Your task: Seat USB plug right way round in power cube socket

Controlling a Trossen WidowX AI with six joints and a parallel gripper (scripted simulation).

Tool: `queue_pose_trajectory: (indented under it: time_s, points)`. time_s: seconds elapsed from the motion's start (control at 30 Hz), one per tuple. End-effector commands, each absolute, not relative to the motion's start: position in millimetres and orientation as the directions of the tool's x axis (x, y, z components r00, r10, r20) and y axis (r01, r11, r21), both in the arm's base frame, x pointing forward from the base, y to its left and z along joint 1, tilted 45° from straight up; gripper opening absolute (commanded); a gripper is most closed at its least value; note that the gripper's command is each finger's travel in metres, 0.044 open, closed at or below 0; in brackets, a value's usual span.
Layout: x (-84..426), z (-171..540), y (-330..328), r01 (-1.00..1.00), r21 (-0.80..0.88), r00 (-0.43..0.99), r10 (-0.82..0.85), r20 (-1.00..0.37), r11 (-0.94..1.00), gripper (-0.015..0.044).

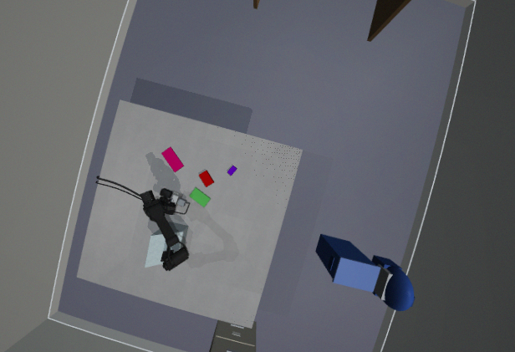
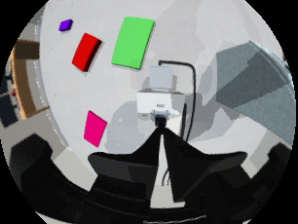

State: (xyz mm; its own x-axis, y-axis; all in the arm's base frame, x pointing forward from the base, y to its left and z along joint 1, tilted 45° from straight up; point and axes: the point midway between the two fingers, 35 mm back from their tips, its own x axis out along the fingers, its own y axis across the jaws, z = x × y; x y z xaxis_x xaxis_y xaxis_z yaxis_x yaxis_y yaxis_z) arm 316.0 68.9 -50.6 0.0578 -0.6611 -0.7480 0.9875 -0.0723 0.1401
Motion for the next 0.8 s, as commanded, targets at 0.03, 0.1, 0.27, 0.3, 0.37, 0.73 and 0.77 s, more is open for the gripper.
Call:
queue_pose_trajectory:
  time_s: [0.03, 0.1, 0.27, 0.3, 0.37, 0.73, 0.77]
  points:
    - [315.9, -52.1, 67.8, 0.988, 0.137, 0.058, -0.664, -0.746, -0.068, 0.0]
    - [315.9, -52.3, 67.6, 0.988, 0.137, 0.058, -0.664, -0.746, -0.068, 0.0]
    - [315.9, -52.7, 67.2, 0.988, 0.137, 0.058, -0.664, -0.746, -0.068, 0.0]
    - [315.9, -52.8, 67.1, 0.988, 0.137, 0.058, -0.664, -0.746, -0.068, 0.0]
    - [315.9, -52.9, 66.9, 0.988, 0.137, 0.058, -0.664, -0.746, -0.068, 0.0]
    - [316.0, -53.9, 66.0, 0.988, 0.137, 0.058, -0.664, -0.746, -0.068, 0.0]
    - [316.0, -53.9, 65.9, 0.988, 0.137, 0.058, -0.664, -0.746, -0.068, 0.0]
